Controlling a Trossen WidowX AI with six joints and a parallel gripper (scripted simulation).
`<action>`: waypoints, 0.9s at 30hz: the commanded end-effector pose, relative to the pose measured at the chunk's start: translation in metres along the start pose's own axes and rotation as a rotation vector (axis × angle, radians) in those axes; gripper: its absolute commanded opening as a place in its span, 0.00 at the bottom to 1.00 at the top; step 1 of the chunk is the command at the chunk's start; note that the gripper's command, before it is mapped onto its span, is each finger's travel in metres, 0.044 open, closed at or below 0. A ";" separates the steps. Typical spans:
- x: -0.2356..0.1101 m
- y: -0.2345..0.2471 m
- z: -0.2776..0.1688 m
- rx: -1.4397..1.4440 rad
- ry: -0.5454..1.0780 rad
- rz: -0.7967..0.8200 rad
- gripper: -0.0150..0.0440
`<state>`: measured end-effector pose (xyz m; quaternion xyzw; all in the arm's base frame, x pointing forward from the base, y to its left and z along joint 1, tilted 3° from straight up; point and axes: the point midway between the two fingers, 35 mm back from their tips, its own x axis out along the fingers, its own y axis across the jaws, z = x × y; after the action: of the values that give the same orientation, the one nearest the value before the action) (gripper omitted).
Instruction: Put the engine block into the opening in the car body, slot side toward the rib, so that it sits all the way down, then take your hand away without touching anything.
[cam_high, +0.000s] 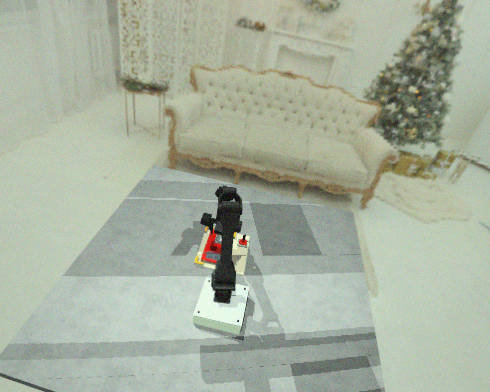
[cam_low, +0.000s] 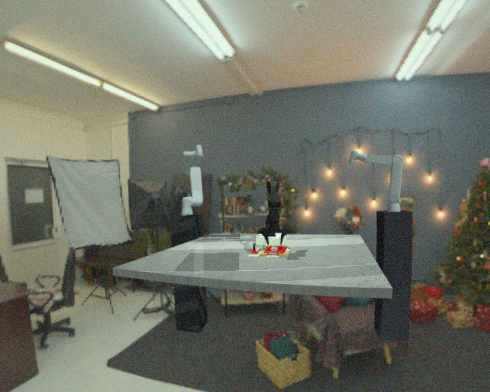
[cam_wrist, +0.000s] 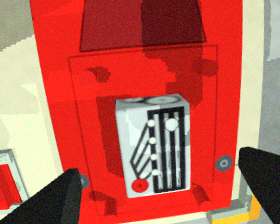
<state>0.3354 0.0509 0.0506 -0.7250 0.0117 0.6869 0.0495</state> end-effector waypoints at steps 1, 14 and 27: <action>-0.001 0.000 0.000 0.005 0.001 0.003 0.73; -0.001 0.000 0.000 0.005 0.001 0.003 0.25; -0.001 0.000 0.000 0.005 0.001 0.003 0.25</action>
<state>0.3355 0.0508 0.0510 -0.7252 0.0121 0.6866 0.0493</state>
